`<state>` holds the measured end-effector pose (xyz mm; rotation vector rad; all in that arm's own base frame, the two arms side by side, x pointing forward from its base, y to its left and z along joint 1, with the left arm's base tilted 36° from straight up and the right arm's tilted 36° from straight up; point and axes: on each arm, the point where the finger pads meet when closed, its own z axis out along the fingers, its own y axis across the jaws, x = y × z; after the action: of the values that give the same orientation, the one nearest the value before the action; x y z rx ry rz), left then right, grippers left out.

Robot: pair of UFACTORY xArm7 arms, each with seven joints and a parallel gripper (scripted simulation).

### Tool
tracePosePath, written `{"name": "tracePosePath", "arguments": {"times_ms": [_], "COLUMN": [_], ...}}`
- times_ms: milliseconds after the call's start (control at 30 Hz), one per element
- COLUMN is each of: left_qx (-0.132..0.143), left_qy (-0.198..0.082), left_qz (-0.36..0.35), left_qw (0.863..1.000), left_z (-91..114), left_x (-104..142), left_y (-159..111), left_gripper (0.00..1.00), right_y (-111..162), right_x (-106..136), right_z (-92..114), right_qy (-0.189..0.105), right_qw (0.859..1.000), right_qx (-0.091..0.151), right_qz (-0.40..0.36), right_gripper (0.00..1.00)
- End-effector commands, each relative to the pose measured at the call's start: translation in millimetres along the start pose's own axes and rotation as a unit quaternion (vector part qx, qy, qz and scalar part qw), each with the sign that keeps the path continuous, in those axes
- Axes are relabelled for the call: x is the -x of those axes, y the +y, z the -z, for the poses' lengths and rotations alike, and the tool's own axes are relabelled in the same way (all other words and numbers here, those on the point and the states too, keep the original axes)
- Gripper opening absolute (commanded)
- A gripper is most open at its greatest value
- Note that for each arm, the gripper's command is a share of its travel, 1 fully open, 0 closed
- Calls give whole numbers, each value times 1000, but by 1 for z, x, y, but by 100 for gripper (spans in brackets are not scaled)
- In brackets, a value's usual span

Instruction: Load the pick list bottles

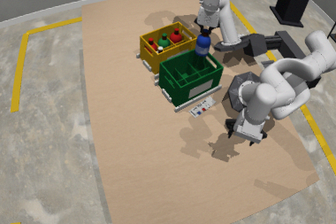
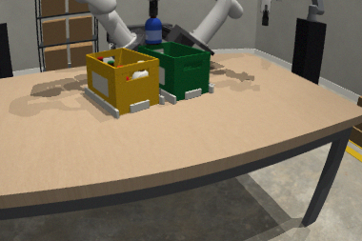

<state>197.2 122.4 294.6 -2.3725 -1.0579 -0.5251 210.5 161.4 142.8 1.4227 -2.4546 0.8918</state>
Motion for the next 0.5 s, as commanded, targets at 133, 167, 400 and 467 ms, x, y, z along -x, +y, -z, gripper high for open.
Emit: {"name": "tracePosePath", "arguments": {"times_ms": [133, 167, 400, 467], "left_qx": [1, 1, 1, 1], "left_qy": [1, 1, 1, 1], "left_qz": [0, 0, 0, 0], "left_qw": [1000, 1000, 1000, 1000], "left_z": [1, 1, 1, 1], "left_x": [-1, -1, -1, -1], "left_y": [0, 0, 0, 0], "left_gripper": [100, 100, 100, 100], "right_y": [0, 0, 0, 0], "right_x": [1, 1, 1, 1], "right_z": [-1, -2, -7, -9], "right_qy": [-2, -2, -2, -2], "right_qw": [1000, 1000, 1000, 1000], "right_qx": [0, 0, 0, 0], "right_qz": [0, 0, 0, 0], "right_gripper": [0, 0, 0, 0]}}
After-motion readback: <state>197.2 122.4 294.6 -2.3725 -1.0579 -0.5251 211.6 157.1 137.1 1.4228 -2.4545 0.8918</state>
